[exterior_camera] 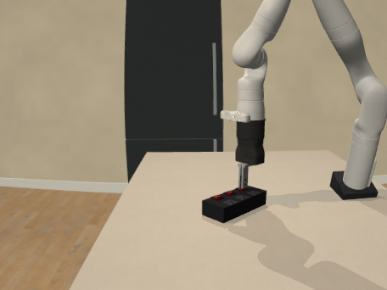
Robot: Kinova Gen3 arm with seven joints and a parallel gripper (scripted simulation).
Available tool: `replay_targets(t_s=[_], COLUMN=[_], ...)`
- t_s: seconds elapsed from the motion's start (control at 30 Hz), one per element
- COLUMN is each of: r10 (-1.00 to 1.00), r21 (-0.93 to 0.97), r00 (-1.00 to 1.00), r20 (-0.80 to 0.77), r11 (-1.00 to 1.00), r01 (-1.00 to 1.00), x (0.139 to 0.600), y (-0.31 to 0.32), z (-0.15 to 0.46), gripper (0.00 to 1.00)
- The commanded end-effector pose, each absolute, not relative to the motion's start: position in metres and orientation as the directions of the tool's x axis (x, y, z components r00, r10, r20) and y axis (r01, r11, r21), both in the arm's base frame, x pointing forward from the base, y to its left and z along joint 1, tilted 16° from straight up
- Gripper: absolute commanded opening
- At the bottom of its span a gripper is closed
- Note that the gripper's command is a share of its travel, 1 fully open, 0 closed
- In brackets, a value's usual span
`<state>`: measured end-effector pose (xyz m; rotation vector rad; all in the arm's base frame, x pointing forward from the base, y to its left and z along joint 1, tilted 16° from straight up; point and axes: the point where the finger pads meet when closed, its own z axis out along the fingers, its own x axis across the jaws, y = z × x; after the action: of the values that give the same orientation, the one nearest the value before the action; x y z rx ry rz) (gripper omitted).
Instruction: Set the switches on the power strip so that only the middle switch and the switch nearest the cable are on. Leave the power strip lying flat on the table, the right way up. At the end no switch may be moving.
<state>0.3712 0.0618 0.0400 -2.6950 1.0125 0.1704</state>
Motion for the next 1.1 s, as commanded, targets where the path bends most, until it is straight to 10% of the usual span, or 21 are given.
replay_targets(t_s=[0.0, 1.07], r10=[-0.631, -0.631], r21=[-0.197, -0.197], r00=[0.750, 0.750], r20=[-0.198, -0.198], r11=[-0.724, -0.724], r01=[-0.661, -0.661], x=[0.3712, 0.3711], y=[0.0618, 0.0628], z=[0.0390, 0.0357], gripper=[0.00, 0.00])
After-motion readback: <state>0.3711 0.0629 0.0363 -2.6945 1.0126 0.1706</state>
